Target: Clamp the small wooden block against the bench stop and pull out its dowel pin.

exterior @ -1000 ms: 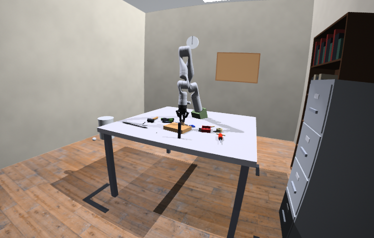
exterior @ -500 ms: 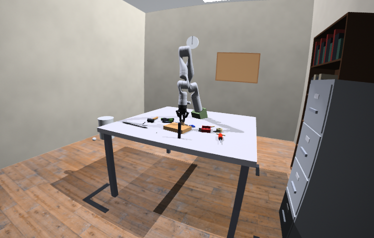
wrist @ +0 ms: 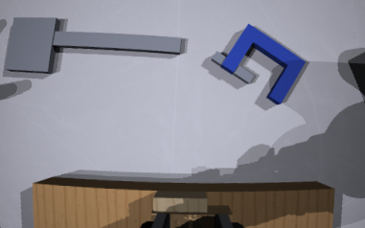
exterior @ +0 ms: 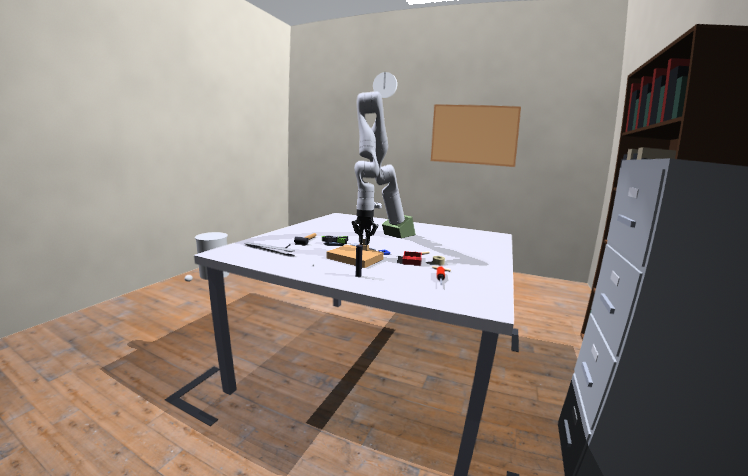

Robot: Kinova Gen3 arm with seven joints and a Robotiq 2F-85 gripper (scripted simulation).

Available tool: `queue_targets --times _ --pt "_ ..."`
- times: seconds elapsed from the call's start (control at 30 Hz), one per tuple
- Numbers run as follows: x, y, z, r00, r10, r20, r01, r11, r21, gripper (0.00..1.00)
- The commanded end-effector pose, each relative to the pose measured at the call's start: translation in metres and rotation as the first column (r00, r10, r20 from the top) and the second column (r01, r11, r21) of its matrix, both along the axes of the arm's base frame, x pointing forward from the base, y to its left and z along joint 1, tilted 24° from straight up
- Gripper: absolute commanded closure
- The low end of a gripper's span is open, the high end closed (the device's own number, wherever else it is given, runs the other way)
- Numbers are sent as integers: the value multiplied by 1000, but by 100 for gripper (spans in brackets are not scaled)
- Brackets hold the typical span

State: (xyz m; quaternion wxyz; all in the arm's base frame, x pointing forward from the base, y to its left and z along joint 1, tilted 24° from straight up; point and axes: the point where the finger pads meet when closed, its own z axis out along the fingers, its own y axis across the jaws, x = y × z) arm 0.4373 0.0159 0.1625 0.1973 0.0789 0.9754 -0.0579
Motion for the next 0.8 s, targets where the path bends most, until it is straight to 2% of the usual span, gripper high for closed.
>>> queue_targets --times 0.0,0.37,0.77 --pt "0 0 1 1000 0 1 0 1000 1 66" --pt "-2 1 5 1000 0 1 0 1000 1 66" --pt "-7 3 18 1000 0 1 0 1000 1 66"
